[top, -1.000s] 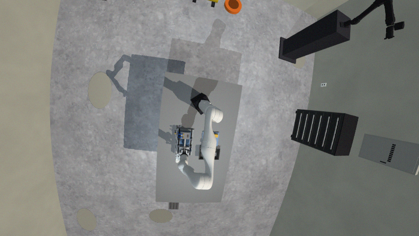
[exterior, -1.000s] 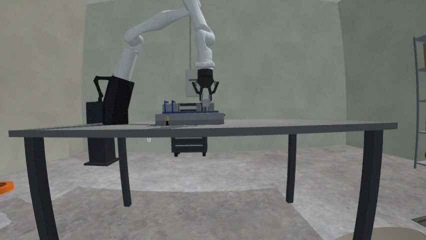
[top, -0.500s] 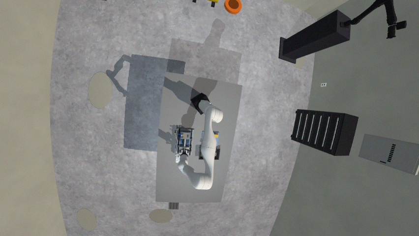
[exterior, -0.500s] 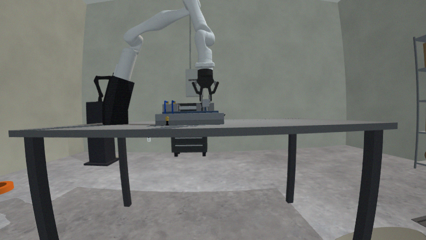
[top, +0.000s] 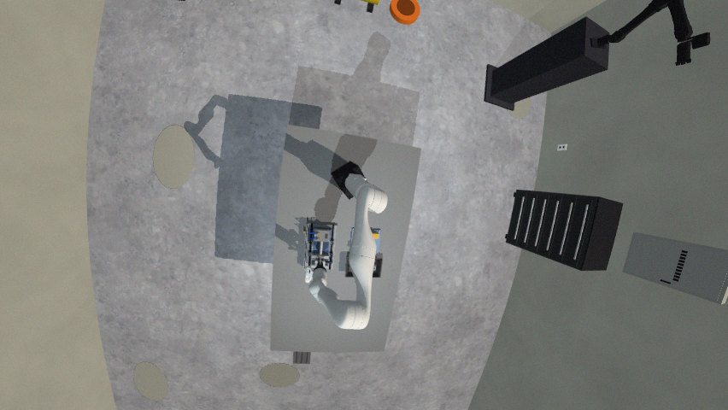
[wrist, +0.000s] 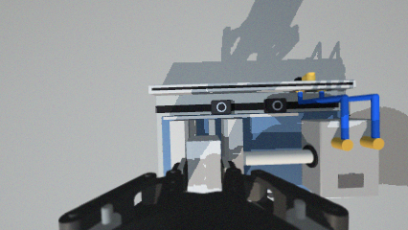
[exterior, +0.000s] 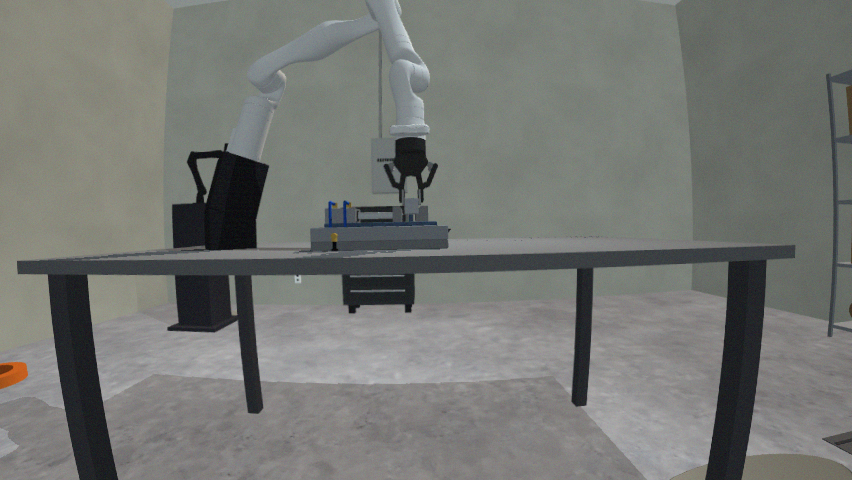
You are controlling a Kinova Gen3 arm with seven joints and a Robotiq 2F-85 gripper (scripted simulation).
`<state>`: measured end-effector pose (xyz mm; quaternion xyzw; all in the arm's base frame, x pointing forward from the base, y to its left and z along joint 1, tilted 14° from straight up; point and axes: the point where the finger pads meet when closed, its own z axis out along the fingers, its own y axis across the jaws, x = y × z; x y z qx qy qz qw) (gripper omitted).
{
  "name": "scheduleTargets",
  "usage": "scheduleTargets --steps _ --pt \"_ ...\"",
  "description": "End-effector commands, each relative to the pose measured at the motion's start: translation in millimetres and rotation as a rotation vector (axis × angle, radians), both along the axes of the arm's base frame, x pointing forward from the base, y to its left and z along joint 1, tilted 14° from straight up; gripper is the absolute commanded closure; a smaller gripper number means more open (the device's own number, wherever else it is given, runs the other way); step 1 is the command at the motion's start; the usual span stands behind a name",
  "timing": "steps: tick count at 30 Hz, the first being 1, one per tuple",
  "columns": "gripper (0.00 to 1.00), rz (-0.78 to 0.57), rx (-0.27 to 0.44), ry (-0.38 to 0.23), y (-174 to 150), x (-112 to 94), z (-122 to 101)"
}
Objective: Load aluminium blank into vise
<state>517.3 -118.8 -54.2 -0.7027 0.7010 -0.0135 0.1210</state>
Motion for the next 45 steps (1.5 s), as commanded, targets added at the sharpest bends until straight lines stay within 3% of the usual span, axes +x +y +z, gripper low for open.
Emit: scheduleTargets --steps 1,10,11,45 --pt "1.00 0.000 -0.001 -0.002 -0.5 0.6 0.9" --pt "1.00 0.000 -0.001 -0.002 -0.5 0.6 0.9" --pt "0.33 0.000 -0.001 -0.002 -0.5 0.6 0.9" --pt "0.33 0.000 -0.001 -0.002 -0.5 0.6 0.9"
